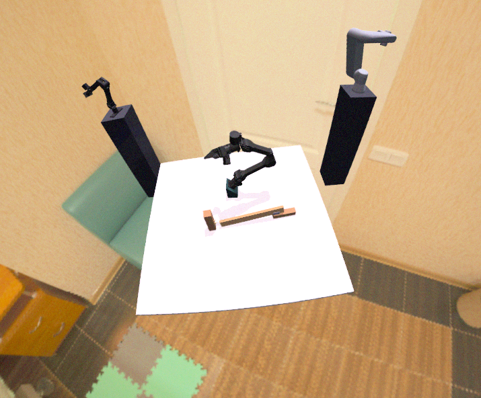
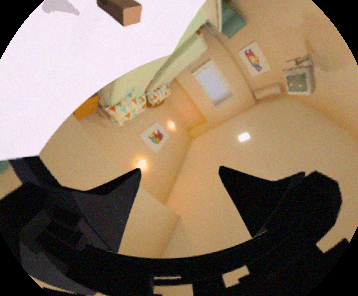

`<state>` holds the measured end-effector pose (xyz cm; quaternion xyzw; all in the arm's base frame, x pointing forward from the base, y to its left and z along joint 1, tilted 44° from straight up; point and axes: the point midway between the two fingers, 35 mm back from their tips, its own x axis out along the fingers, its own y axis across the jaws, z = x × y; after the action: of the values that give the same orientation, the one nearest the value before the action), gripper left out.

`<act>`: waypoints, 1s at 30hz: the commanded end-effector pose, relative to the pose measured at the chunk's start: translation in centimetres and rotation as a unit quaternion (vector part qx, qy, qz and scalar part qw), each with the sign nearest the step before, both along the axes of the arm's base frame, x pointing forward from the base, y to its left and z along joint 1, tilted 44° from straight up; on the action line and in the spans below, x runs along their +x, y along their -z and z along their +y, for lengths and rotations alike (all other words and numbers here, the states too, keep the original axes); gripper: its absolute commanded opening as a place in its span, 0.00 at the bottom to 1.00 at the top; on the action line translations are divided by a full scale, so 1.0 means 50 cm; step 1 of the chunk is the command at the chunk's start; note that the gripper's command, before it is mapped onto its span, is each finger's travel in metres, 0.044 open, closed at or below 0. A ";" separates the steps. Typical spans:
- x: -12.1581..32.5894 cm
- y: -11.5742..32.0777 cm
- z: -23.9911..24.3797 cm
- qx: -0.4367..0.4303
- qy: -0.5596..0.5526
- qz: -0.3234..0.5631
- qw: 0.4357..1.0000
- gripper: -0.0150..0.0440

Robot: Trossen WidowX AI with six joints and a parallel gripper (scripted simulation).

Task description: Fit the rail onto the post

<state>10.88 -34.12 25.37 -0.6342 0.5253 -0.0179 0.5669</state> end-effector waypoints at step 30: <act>0.358 0.425 0.595 0.571 -0.401 0.205 0.686 1.00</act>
<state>28.65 -5.22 4.12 -0.3382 0.2401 0.6332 0.6535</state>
